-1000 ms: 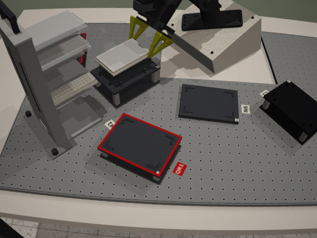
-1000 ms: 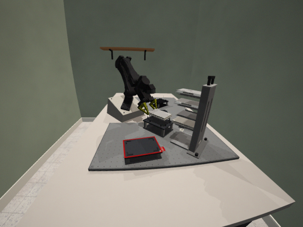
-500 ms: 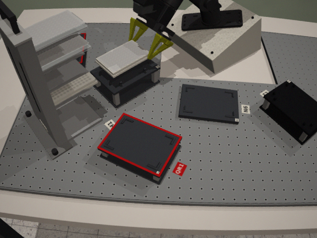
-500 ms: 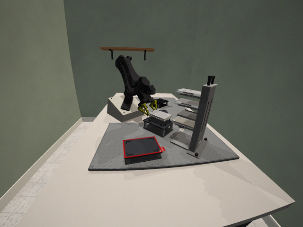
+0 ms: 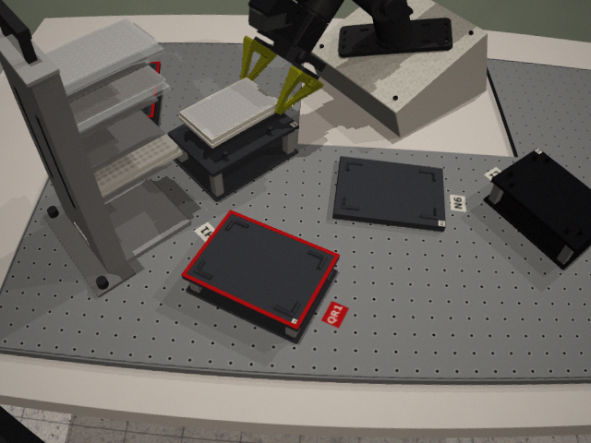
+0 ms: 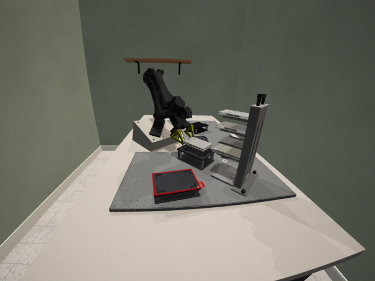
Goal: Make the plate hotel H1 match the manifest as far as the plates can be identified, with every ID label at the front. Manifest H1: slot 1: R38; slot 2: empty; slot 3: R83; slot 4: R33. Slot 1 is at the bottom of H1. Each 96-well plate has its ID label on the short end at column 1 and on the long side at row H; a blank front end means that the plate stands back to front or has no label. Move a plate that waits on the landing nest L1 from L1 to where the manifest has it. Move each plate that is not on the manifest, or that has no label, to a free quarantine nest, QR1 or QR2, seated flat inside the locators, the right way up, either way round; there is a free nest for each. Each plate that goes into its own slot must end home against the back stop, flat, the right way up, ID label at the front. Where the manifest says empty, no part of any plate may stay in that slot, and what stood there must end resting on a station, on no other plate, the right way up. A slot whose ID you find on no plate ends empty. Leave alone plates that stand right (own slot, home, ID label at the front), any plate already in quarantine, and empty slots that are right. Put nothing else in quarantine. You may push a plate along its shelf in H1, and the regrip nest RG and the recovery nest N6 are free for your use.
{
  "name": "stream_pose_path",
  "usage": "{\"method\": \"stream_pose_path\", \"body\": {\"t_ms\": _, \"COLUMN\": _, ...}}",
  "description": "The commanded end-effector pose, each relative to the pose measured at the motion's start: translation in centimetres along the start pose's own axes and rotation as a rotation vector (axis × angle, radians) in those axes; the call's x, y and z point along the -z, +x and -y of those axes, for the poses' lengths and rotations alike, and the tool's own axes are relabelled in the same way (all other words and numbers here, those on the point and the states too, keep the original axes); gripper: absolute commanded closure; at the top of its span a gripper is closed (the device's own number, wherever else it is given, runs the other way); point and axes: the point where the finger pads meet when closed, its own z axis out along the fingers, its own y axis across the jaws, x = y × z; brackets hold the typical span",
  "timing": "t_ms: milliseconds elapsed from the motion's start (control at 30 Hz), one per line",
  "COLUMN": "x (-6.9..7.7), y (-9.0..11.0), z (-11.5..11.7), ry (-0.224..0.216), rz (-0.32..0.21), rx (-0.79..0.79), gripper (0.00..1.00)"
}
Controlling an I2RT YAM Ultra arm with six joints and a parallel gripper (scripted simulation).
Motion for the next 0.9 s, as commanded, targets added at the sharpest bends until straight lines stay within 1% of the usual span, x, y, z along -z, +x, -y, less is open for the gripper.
{"method": "stream_pose_path", "body": {"t_ms": 0, "x": -0.3, "y": -0.5, "z": -0.2, "ry": -0.005, "rz": 0.019, "rx": -0.001, "gripper": 0.15}}
{"method": "stream_pose_path", "body": {"t_ms": 67, "x": -0.4, "y": 0.3, "z": -0.1, "ry": -0.003, "rz": 0.005, "rx": -0.005, "gripper": 0.15}}
{"method": "stream_pose_path", "body": {"t_ms": 133, "x": -0.5, "y": 0.3, "z": -0.1, "ry": -0.003, "rz": 0.008, "rx": -0.004, "gripper": 0.15}}
{"method": "stream_pose_path", "body": {"t_ms": 167, "x": -0.5, "y": -0.2, "z": -0.1, "ry": -0.003, "rz": 0.017, "rx": -0.002, "gripper": 0.15}}
{"method": "stream_pose_path", "body": {"t_ms": 200, "x": -0.5, "y": -0.1, "z": -0.1, "ry": -0.004, "rz": 0.016, "rx": -0.002, "gripper": 0.15}}
{"method": "stream_pose_path", "body": {"t_ms": 233, "x": -0.6, "y": 0.4, "z": -0.2, "ry": -0.005, "rz": 0.007, "rx": -0.003, "gripper": 0.15}}
{"method": "stream_pose_path", "body": {"t_ms": 400, "x": -0.7, "y": 0.6, "z": -0.2, "ry": -0.006, "rz": 0.005, "rx": -0.003, "gripper": 0.15}}
{"method": "stream_pose_path", "body": {"t_ms": 467, "x": -0.7, "y": 0.0, "z": -0.2, "ry": -0.005, "rz": 0.018, "rx": -0.001, "gripper": 0.15}}
{"method": "stream_pose_path", "body": {"t_ms": 533, "x": -0.8, "y": 0.8, "z": -0.2, "ry": -0.005, "rz": 0.005, "rx": -0.004, "gripper": 0.15}}
{"method": "stream_pose_path", "body": {"t_ms": 600, "x": -0.9, "y": 0.8, "z": -0.2, "ry": -0.004, "rz": 0.006, "rx": -0.004, "gripper": 0.15}}
{"method": "stream_pose_path", "body": {"t_ms": 633, "x": -0.9, "y": 0.3, "z": -0.1, "ry": -0.003, "rz": 0.017, "rx": -0.002, "gripper": 0.15}}
{"method": "stream_pose_path", "body": {"t_ms": 667, "x": -0.9, "y": 0.3, "z": -0.1, "ry": -0.004, "rz": 0.017, "rx": -0.002, "gripper": 0.15}}
{"method": "stream_pose_path", "body": {"t_ms": 733, "x": -1.0, "y": 1.0, "z": -0.2, "ry": -0.006, "rz": 0.005, "rx": -0.003, "gripper": 0.15}}
{"method": "stream_pose_path", "body": {"t_ms": 867, "x": -1.1, "y": 1.0, "z": -0.2, "ry": -0.006, "rz": 0.005, "rx": -0.003, "gripper": 0.15}}
